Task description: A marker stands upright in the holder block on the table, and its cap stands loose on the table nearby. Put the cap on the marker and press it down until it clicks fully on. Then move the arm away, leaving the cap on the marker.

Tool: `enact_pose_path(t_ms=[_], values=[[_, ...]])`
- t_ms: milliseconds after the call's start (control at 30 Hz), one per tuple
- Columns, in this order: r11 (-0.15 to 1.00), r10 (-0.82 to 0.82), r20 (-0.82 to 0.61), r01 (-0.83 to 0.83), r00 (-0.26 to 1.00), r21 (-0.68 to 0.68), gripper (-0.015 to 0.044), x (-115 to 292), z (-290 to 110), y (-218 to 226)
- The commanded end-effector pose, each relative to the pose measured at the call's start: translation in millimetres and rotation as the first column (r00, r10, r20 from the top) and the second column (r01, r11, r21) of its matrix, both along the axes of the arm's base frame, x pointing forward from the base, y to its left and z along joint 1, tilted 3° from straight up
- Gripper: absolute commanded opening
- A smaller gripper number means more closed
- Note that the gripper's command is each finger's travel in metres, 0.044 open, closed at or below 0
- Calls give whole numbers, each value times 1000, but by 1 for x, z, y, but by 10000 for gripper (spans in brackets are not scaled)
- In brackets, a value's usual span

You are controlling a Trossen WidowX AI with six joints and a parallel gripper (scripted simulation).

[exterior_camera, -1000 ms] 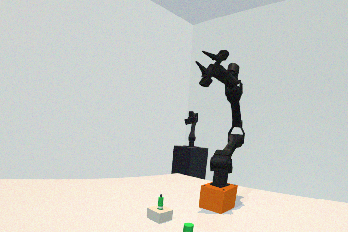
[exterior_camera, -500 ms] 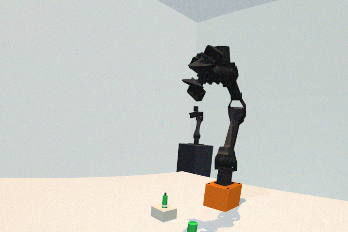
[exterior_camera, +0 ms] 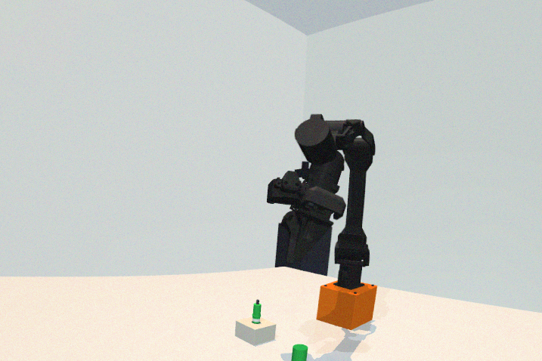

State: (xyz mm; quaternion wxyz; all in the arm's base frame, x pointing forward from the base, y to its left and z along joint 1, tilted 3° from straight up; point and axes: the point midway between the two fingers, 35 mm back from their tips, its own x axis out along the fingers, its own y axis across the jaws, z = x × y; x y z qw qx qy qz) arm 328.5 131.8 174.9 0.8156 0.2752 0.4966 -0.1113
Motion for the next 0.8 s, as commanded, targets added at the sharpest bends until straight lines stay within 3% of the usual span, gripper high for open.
enact_pose_path(t_ms=[0,133,767], values=[[998,26,-267,-38,963,-41,241,-10,-65,8],[997,28,-412,-57,911,-59,241,-20,-100,8],[997,28,-412,-57,911,-59,241,-16,-150,10]])
